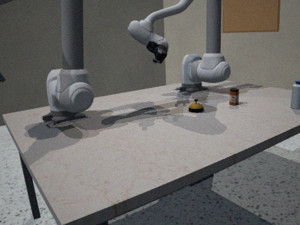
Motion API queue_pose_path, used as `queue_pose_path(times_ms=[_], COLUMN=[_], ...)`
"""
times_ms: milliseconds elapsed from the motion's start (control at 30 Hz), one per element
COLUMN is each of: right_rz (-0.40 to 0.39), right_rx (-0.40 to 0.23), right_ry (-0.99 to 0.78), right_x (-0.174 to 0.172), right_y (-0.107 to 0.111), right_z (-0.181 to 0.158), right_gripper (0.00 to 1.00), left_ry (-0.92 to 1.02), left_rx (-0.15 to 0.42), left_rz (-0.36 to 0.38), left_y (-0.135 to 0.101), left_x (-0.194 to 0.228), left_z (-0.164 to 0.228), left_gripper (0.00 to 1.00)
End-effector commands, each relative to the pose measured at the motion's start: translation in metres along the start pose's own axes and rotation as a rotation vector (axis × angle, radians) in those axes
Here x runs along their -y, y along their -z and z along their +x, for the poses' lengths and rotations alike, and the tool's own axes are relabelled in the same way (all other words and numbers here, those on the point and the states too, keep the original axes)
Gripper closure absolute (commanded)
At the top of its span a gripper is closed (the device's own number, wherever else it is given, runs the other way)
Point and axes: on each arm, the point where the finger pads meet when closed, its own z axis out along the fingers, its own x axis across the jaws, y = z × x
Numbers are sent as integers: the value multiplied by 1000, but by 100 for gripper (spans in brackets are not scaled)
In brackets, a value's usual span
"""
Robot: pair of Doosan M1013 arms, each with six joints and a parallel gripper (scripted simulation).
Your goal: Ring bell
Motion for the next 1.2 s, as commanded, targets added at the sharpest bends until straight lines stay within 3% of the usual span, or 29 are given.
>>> queue_pose_path(times_ms=[0, 133, 200, 267, 500, 700, 767, 833, 1167], right_rz=[-1, -1, -1, -1, -1, -1, -1, -1, -1], right_rx=[-1, -1, -1, -1, -1, -1, -1, -1, -1], right_ry=[0, 0, 0, 0, 0, 0, 0, 0, 0], right_x=[0, 0, 0, 0, 0, 0, 0, 0, 0], right_y=[1, 1, 1, 1, 1, 1, 1, 1, 1], right_z=[0, 0, 0, 0, 0, 0, 0, 0, 0], right_gripper=[0, 0, 0, 0, 0, 0, 0, 0, 0], left_ry=[58, 134, 134, 206, 332, 464, 464, 549, 777], left_rx=[22, 42, 42, 58, 75, 81, 81, 79, 58], left_rz=[-118, -252, -252, -372, -567, -749, -749, -855, -1098], left_y=[-20, -37, -37, -47, -56, -57, -57, -56, -49], left_x=[-28, -65, -65, -98, -151, -196, -196, -219, -260], left_z=[-16, -31, -31, -41, -50, -52, -52, -49, -34], left_gripper=[0, 0, 0, 0, 0, 0, 0, 0, 0])
